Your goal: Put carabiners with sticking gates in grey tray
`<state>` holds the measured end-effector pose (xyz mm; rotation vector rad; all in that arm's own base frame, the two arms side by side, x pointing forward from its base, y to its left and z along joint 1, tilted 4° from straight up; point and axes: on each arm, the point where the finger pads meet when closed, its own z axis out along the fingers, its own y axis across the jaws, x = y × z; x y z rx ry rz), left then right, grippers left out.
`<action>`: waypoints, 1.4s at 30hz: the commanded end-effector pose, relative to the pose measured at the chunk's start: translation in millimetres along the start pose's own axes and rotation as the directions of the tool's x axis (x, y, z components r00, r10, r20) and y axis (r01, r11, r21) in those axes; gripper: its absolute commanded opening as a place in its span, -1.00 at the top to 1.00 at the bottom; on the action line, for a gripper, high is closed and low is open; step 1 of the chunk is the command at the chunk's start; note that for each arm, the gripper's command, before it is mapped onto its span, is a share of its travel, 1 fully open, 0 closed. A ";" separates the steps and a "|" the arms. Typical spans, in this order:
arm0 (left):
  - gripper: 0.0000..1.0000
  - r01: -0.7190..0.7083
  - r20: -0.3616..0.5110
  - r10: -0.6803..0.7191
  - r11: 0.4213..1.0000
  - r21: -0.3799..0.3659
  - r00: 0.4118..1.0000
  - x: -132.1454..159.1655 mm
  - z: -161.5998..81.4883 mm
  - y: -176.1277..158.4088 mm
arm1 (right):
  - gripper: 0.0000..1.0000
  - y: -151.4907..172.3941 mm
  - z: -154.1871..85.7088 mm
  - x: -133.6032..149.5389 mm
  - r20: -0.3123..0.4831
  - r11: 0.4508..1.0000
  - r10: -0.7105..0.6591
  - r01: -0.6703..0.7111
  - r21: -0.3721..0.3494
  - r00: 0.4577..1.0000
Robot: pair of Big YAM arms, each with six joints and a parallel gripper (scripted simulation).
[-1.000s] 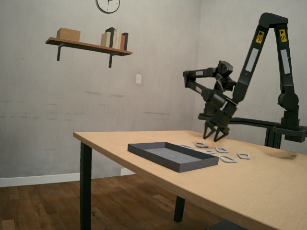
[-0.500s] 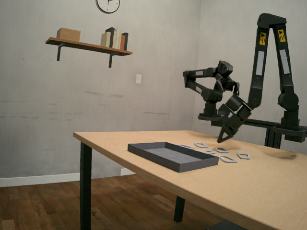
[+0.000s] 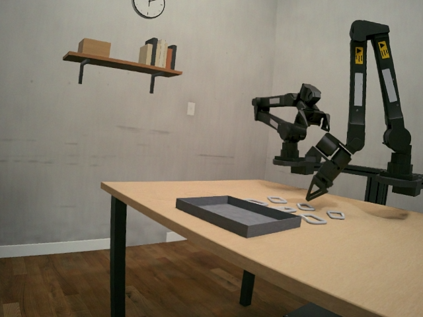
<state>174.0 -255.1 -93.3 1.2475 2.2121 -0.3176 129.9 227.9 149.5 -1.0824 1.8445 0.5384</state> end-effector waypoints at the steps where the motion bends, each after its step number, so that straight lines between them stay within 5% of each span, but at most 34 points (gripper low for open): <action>1: -1.00 0.016 0.023 -0.016 1.000 -0.003 1.000 -7.5 0.5 0.9 | -1.00 -0.8 -1.7 -4.8 0.007 1.000 0.010 -0.010 0.003 1.000; 12: -1.00 0.062 0.018 -0.061 0.996 -0.065 0.998 -29.8 3.5 51.2 | -1.00 -0.8 -1.7 -4.8 0.007 1.000 0.010 -0.010 0.003 1.000; 27: -1.00 0.468 0.078 -0.467 0.832 -0.298 0.881 -117.1 20.2 277.4 | -1.00 -0.8 -1.7 -4.8 0.007 1.000 0.010 -0.010 0.003 1.000; 36: -1.00 0.505 0.099 -0.503 0.795 -0.336 0.858 -133.4 21.8 315.9 | -1.00 -0.8 -1.7 -4.8 0.007 1.000 0.010 -0.010 0.003 1.000; 42: -1.00 0.487 0.105 -0.481 0.808 -0.330 0.870 -140.1 23.5 313.0 | -1.00 -0.8 -1.7 -4.8 0.007 1.000 0.010 -0.010 0.003 1.000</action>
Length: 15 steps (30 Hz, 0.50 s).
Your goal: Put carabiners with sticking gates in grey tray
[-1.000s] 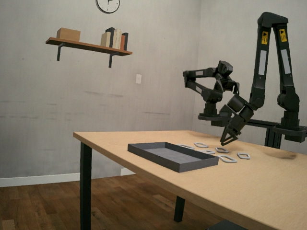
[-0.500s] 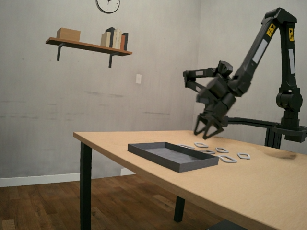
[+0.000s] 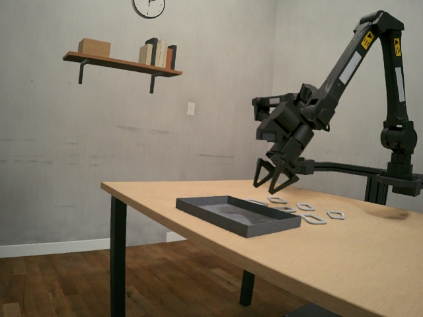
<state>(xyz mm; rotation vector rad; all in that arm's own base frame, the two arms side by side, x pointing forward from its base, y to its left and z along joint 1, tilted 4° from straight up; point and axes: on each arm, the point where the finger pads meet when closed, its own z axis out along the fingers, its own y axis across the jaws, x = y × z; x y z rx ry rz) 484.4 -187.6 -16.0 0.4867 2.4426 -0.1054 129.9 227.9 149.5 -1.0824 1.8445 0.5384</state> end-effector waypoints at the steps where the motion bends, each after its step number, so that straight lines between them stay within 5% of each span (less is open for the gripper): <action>1: -1.00 0.006 0.028 -0.006 1.000 0.001 1.000 -20.6 5.4 -2.0 | -1.00 -0.8 -1.7 -4.8 0.007 1.000 0.010 -0.010 0.003 1.000; 6: -1.00 0.006 0.028 -0.006 1.000 0.001 1.000 -20.6 5.4 -2.0 | -1.00 -0.8 -1.7 -4.8 0.007 1.000 0.010 -0.010 0.003 1.000; 8: -1.00 -0.040 0.018 0.040 0.999 0.004 0.999 -18.8 -1.0 -1.6 | -0.67 -5.5 -5.0 -15.6 0.005 1.000 0.011 -0.011 0.018 1.000; 10: -1.00 -0.105 0.022 0.105 0.994 0.011 0.994 -23.1 -13.0 2.2 | -0.67 -8.4 -3.1 -13.3 -0.014 0.999 -0.009 0.010 0.031 1.000; 15: -1.00 -0.323 -0.025 0.332 0.932 0.163 0.943 9.0 -53.4 -5.6 | -0.67 -31.2 8.1 2.0 -0.138 0.990 -0.034 0.053 0.131 0.990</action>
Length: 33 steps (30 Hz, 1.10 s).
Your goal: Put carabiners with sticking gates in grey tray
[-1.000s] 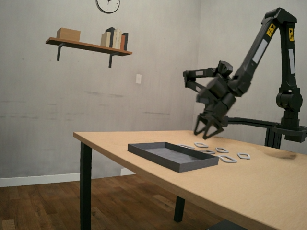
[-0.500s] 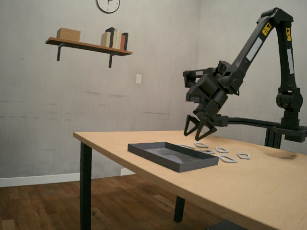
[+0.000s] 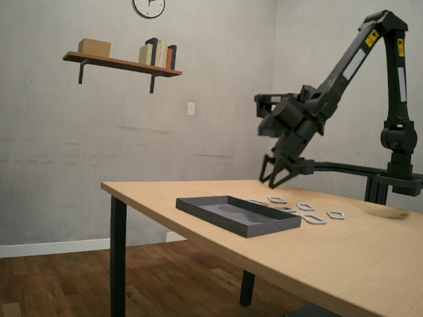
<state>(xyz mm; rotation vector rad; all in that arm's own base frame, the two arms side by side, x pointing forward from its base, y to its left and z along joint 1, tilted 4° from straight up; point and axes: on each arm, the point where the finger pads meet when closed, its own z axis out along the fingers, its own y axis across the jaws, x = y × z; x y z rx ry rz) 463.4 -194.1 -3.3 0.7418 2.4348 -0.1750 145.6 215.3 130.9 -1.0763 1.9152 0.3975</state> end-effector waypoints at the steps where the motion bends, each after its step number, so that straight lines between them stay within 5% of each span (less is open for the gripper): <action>1: -1.00 -0.215 -0.017 0.217 0.974 0.074 0.976 10.0 -41.7 -1.4 | -0.67 -17.3 3.2 -13.1 -0.075 0.997 -0.031 0.036 0.063 0.997; 8: -1.00 -0.383 0.034 0.385 0.899 0.210 0.922 18.5 -82.2 -19.5 | -0.67 -36.9 20.1 -1.3 -0.199 0.988 -0.055 0.082 0.127 0.979; 17: -1.00 -0.594 0.228 0.554 0.685 0.422 0.801 65.1 -159.7 -66.9 | -0.67 -69.0 65.4 24.7 -0.411 0.980 -0.058 0.131 0.151 0.910; 27: -1.00 -0.750 0.492 0.567 0.477 0.458 0.661 93.9 -231.2 -108.1 | -0.67 -93.4 116.2 74.9 -0.591 0.991 -0.043 0.108 0.076 0.806; 33: -1.00 -0.789 0.604 0.510 0.432 0.437 0.613 94.2 -265.8 -123.6 | -0.67 -105.2 141.1 125.8 -0.702 0.999 -0.017 0.043 0.020 0.712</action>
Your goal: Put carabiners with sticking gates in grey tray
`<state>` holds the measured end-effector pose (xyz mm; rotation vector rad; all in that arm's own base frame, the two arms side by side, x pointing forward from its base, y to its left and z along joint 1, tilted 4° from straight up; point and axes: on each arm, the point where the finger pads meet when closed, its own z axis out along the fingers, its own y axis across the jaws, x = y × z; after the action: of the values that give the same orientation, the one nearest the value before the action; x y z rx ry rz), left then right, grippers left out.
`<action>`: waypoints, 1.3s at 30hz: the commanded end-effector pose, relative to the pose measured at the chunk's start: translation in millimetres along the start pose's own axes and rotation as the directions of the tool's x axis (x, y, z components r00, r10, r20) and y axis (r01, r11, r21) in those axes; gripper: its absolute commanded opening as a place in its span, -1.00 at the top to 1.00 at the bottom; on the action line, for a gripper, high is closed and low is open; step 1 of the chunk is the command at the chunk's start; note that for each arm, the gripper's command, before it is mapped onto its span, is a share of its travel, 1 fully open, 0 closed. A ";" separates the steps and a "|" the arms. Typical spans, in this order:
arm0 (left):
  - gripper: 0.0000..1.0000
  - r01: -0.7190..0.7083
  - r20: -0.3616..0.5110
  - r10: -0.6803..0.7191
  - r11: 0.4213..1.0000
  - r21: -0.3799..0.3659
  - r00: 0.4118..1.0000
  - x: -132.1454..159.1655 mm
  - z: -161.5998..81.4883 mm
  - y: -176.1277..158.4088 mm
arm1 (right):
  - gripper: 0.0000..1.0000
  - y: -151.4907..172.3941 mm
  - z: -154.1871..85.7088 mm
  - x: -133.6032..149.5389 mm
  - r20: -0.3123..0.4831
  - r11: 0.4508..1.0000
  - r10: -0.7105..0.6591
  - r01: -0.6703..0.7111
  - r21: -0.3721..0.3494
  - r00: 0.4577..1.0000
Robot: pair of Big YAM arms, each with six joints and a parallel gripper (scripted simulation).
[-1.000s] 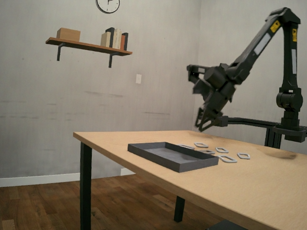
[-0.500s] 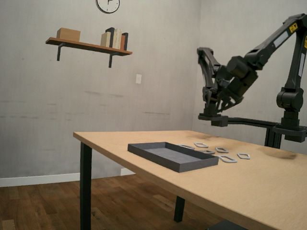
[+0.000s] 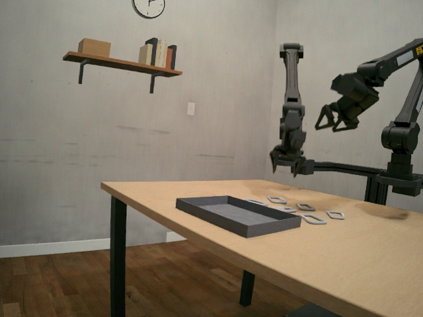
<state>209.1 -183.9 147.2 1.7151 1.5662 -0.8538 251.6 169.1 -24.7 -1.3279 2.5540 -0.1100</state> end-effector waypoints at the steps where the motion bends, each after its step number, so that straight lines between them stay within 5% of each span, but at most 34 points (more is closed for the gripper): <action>1: -1.00 -0.091 0.033 0.090 0.996 0.014 0.995 -7.4 -10.5 -11.3 | -0.67 -13.8 27.7 -13.4 -0.032 1.000 -0.016 0.015 -0.026 0.999; 13: -1.00 -0.054 0.048 0.052 0.998 0.031 0.997 -8.5 -7.2 -13.9 | -0.67 -9.7 69.5 21.7 -0.159 0.993 0.005 -0.024 -0.118 0.987; 24: -1.00 -0.054 0.048 0.052 0.998 0.031 0.997 -8.5 -7.2 -13.9 | -0.67 -8.8 65.9 16.3 -0.145 0.993 0.011 -0.027 -0.112 0.989; 39: -1.00 -0.054 0.048 0.052 0.998 0.031 0.997 -8.5 -7.2 -13.9 | -0.67 -6.6 92.1 17.9 -0.161 0.993 0.006 -0.026 -0.118 0.987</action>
<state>193.8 -181.1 157.3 1.7328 1.4832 -0.8850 258.4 148.8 -111.2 -1.4011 2.7670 -0.0710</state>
